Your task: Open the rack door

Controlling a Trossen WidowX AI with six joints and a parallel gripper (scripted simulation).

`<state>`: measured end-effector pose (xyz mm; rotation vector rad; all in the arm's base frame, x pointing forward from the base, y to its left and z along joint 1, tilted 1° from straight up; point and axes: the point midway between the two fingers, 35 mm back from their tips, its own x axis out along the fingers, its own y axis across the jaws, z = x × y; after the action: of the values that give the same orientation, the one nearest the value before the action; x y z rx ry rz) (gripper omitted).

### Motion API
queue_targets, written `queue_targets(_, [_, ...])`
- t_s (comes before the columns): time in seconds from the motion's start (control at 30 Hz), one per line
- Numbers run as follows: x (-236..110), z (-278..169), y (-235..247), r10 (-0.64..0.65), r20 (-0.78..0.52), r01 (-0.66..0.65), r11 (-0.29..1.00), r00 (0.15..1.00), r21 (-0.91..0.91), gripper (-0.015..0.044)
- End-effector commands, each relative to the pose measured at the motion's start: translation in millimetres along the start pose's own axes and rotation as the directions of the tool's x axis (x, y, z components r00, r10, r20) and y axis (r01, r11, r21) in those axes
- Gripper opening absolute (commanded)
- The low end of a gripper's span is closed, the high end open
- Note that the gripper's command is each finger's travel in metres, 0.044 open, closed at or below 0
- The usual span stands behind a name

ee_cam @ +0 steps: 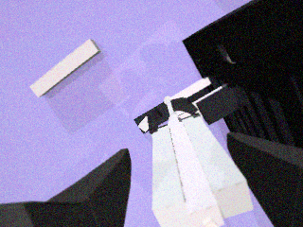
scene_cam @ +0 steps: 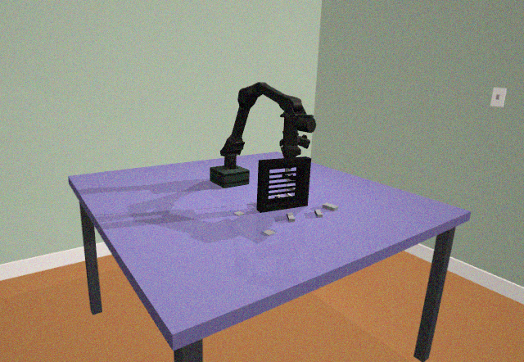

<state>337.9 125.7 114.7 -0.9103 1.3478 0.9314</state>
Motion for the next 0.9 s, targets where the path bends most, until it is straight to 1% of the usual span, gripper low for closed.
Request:
queue_targets(0.0, [0.1,-2.2,-3.4,-0.009,-0.002,0.009,0.984,1.0,0.18,0.0281])
queue_targets(0.2, [0.0,-2.2,-3.4,-0.009,-0.002,0.009,0.888,1.0,0.46,0.0281])
queue_targets(0.4, [0.0,-2.1,-3.3,-0.009,-0.002,0.008,0.714,1.0,0.7,0.0281])
queue_targets(0.63, [0.0,-1.9,-3.2,-0.009,-0.002,0.005,0.434,1.0,0.901,0.0281])
queue_targets(0.87, [0.0,-2.0,-3.2,-0.009,-0.002,0.003,0.102,1.0,0.995,0.0281])
